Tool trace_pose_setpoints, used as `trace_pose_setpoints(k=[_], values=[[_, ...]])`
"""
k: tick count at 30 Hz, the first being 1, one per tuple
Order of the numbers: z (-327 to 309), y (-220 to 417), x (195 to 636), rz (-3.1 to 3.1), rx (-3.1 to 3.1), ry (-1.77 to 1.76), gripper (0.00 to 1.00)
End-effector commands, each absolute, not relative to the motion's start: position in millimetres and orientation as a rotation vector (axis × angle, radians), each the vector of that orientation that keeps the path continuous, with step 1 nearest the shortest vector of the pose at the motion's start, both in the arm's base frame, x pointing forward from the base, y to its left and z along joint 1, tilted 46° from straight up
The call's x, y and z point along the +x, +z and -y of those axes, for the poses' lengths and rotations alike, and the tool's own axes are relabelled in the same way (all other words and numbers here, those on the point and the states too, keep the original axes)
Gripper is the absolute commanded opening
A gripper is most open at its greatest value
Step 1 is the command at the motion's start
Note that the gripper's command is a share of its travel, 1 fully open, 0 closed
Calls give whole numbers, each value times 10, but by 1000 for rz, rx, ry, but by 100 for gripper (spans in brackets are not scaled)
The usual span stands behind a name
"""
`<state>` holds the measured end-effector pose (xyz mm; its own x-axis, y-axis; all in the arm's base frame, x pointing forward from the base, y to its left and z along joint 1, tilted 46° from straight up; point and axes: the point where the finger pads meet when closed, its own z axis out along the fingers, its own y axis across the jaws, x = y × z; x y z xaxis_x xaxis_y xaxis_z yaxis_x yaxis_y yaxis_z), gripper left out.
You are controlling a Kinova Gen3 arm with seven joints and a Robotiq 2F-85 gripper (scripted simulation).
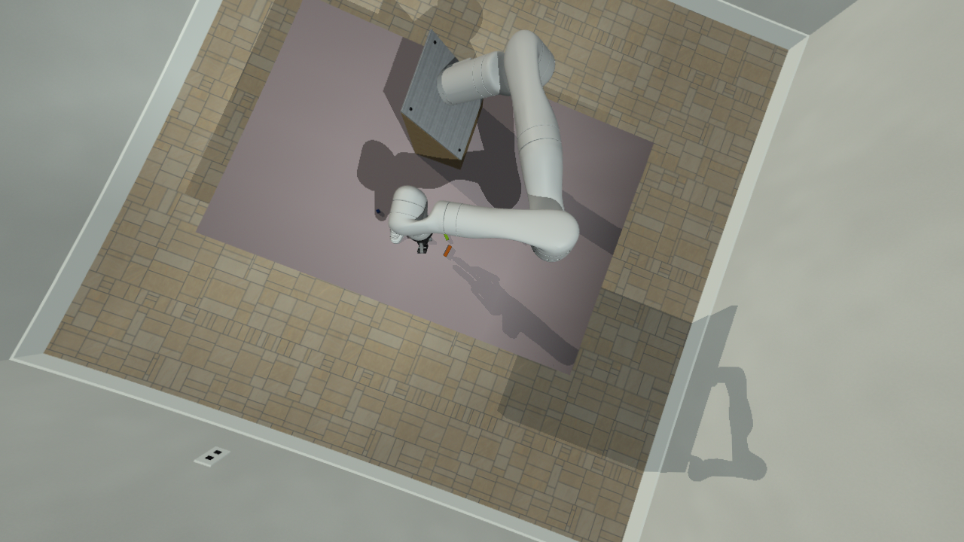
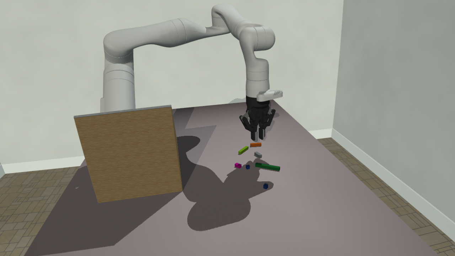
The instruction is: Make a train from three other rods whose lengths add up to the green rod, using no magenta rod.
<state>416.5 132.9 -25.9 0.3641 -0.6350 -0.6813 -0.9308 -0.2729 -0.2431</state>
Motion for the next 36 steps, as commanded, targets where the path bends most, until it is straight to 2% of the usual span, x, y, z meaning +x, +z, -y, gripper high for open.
trace_pose_setpoints(k=[1, 36], values=[[-1342, -275, 4157, -1351, -2010, 617, 24], [-1626, -550, 4146, -1351, -2010, 617, 24]])
